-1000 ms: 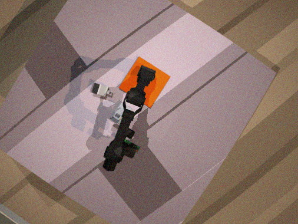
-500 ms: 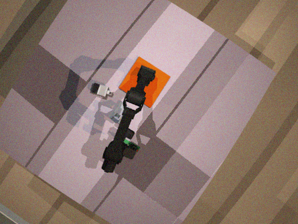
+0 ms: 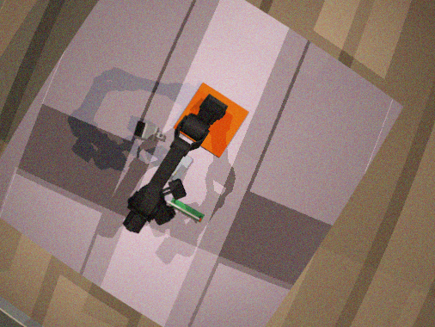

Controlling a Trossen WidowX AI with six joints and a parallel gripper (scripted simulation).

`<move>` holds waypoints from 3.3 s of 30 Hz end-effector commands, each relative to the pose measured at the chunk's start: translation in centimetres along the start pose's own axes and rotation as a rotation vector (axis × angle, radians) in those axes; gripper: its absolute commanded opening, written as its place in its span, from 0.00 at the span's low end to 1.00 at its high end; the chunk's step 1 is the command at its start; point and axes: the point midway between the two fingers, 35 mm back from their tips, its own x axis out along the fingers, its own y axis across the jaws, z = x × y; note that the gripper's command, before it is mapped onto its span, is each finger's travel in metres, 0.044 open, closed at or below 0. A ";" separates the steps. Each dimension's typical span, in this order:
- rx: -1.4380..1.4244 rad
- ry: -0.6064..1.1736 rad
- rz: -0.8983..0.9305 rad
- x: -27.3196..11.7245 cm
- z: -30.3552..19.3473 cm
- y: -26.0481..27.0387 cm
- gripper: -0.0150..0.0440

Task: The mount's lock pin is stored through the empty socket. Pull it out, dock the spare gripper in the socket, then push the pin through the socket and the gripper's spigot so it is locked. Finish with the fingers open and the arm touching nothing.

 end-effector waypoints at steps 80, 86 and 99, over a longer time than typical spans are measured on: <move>2.254 -0.008 -0.118 13.3 -25.7 0.8 1.00; 2.254 -0.008 -0.118 13.4 -25.7 0.8 0.82; 2.254 -0.008 -0.118 13.0 -25.7 0.8 0.44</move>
